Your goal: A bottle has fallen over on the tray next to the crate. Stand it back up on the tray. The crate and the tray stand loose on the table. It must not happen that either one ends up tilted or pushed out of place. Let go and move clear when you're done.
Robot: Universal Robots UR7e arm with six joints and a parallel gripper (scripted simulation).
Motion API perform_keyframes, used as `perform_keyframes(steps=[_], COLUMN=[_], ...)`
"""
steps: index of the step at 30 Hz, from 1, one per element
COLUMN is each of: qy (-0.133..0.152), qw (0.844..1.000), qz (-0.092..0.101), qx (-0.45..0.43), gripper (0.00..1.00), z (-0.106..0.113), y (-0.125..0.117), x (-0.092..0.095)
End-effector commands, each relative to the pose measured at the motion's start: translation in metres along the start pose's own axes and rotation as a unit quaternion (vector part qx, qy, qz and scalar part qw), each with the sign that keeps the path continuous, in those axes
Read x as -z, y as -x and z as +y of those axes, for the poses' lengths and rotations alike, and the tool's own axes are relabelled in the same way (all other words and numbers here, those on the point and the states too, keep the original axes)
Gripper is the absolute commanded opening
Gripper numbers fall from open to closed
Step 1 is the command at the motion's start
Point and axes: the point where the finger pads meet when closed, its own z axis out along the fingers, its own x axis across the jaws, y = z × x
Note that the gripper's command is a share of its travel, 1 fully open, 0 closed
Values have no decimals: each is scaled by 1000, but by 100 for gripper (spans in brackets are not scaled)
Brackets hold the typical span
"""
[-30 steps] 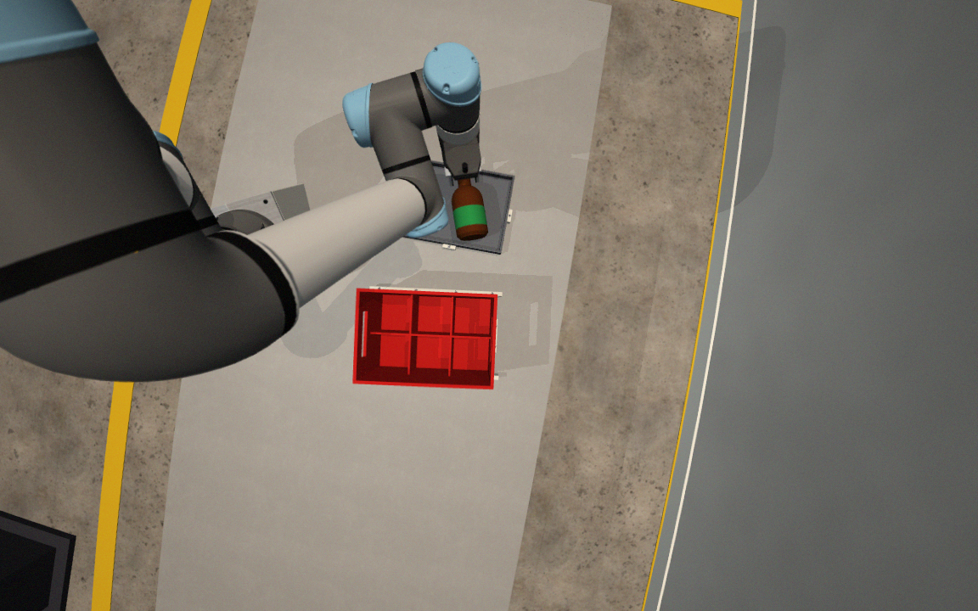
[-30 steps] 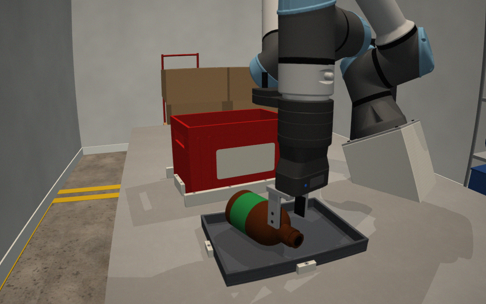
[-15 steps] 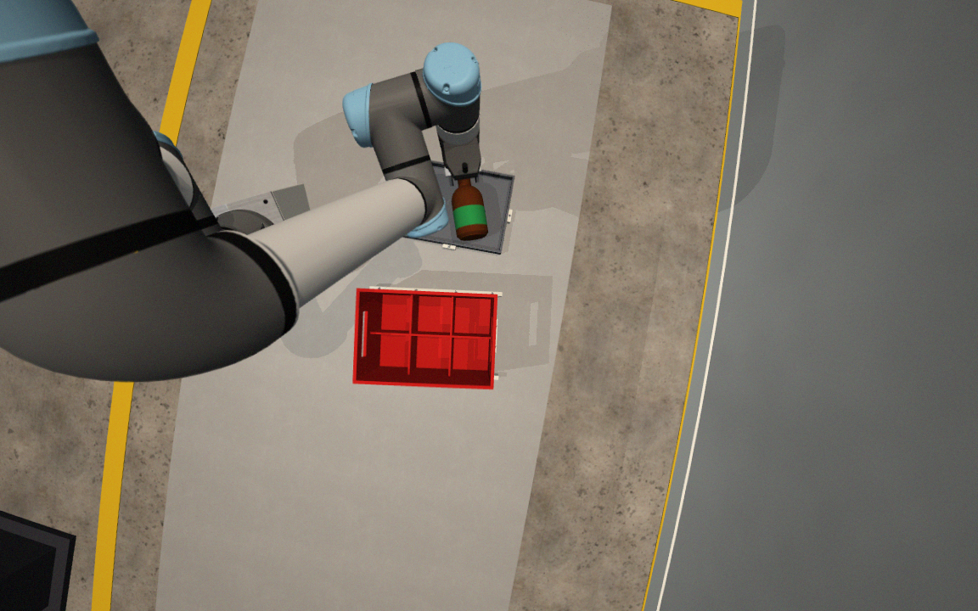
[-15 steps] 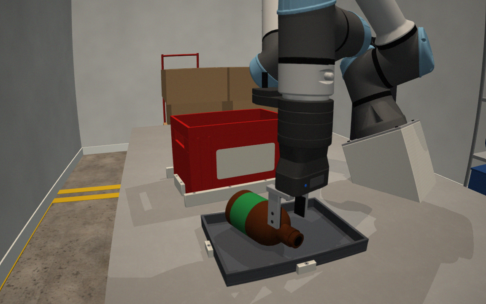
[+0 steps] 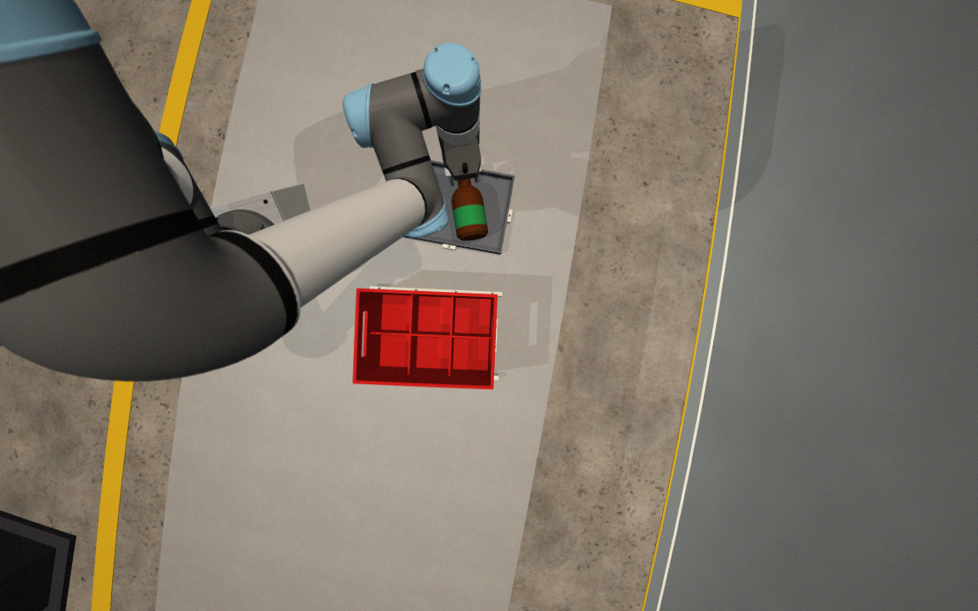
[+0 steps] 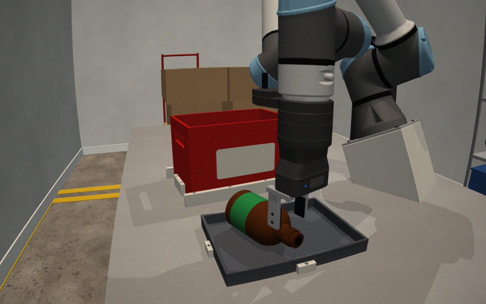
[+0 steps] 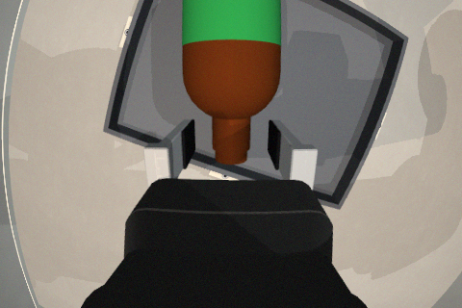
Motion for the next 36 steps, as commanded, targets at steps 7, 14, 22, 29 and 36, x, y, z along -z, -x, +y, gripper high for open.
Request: perform_keyframes(steps=[7,14,22,29,36], qy=[0,0,0,0,0], qw=[1000,1000,1000,1000,1000], qz=[-1,-1,-1,-1,-1], qx=[0,0,0,0,0], gripper=[100,100,100,100,100], z=[0,0,0,0,0], y=[0,0,0,0,0], x=[-4,-11,-18,-26,-31])
